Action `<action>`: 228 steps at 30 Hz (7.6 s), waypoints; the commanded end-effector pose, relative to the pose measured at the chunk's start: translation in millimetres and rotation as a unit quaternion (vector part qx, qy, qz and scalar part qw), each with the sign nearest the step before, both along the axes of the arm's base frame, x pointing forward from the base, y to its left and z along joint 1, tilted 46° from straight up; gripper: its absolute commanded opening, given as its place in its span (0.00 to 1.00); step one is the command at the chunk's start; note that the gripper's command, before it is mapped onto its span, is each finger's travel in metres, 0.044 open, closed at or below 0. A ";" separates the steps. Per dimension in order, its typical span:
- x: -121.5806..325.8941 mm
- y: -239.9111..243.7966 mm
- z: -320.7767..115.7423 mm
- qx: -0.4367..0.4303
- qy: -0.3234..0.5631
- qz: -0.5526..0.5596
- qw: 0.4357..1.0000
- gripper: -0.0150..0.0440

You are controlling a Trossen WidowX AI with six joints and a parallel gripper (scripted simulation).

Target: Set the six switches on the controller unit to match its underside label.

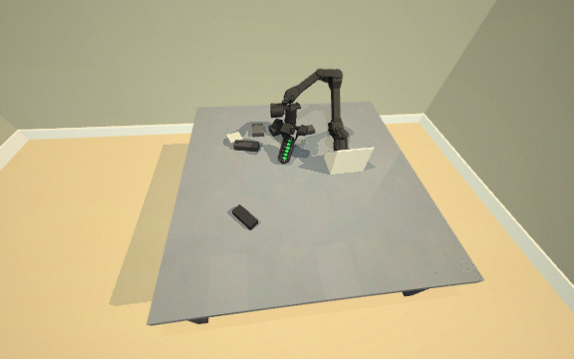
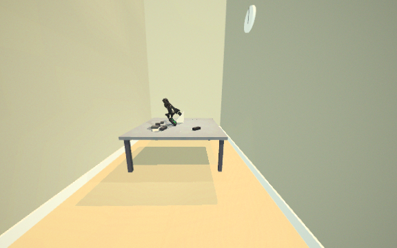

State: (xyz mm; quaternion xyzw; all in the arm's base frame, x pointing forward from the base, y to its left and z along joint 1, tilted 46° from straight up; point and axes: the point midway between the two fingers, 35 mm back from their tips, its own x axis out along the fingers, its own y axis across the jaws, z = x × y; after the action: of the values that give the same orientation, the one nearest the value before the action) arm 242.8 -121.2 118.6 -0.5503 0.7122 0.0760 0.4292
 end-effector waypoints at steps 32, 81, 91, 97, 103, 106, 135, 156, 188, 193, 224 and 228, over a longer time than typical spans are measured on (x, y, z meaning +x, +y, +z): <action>-11.7 -24.8 3.9 -0.005 -0.001 0.001 1.000 0.82; -17.4 -52.1 -10.7 -0.006 -0.001 0.001 1.000 0.83; -17.6 -57.1 -15.4 -0.006 -0.001 0.001 1.000 0.83; -17.7 -60.2 -18.3 -0.006 -0.001 0.001 1.000 0.83; -17.8 -63.3 -21.2 -0.007 -0.001 0.001 1.000 0.83; -17.9 -64.9 -22.7 -0.007 -0.001 0.001 1.000 0.83; -19.0 -71.4 -25.8 -0.011 -0.001 -0.003 1.000 1.00; 11.5 -6.7 -35.9 -0.014 -0.001 -0.003 1.000 1.00; 12.5 29.8 -2.7 -0.011 0.000 -0.002 1.000 0.47; 12.5 29.8 -2.7 -0.011 0.000 -0.002 1.000 0.25; 17.6 23.4 -6.0 -0.011 0.001 -0.002 1.000 0.91; 44.1 -15.9 -24.2 -0.005 -0.002 0.000 1.000 0.73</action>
State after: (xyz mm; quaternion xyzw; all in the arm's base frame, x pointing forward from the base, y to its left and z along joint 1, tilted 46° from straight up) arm 273.2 -112.4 104.6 -0.5561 0.7104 0.0709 0.4254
